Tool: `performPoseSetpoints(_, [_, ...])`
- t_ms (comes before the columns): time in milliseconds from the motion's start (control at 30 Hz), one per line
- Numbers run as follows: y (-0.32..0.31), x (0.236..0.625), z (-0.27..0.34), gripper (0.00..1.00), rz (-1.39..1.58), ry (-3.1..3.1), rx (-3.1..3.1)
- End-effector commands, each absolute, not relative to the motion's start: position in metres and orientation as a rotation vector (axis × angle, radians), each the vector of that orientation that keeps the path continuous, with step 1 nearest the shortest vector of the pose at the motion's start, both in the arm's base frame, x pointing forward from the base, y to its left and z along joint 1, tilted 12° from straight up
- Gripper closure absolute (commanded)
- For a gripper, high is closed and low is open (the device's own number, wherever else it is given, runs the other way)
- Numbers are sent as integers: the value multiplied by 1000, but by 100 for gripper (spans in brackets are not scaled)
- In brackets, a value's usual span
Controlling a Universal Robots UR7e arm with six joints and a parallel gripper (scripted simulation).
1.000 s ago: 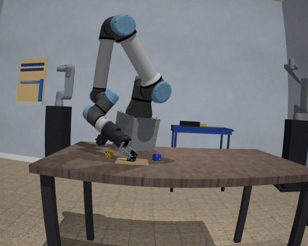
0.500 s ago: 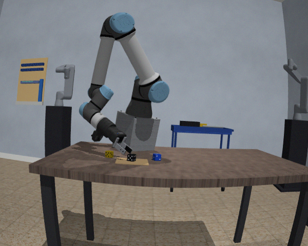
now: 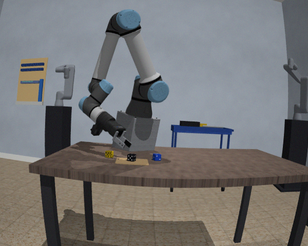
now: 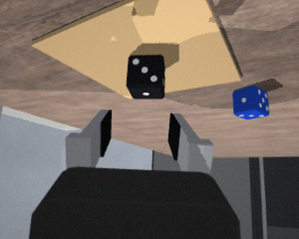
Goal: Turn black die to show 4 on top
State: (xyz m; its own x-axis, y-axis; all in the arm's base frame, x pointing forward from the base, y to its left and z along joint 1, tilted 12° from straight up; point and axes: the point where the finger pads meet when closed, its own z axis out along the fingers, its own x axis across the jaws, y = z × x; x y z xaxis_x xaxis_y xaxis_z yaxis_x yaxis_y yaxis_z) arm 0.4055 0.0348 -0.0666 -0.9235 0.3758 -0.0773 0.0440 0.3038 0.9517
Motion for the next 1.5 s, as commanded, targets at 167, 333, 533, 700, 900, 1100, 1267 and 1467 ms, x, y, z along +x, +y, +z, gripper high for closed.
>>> performPoseSetpoints(167, [32, 399, -37, 13, 1668, 2287, 386])
performPoseSetpoints(333, [31, 399, -34, 13, 1668, 2287, 386])
performPoseSetpoints(533, [32, 399, -34, 13, 1666, 2290, 386])
performPoseSetpoints(700, [32, 399, -33, 13, 1645, 2309, 389])
performPoseSetpoints(900, [35, 399, -31, 13, 1575, 2368, 402])
performPoseSetpoints(1100, [37, 400, -29, 13, 1496, 2426, 417])
performPoseSetpoints(1267, [41, 402, -24, 13, 1364, 2517, 441])
performPoseSetpoints(1467, [46, 403, -20, 13, 1195, 2620, 467])
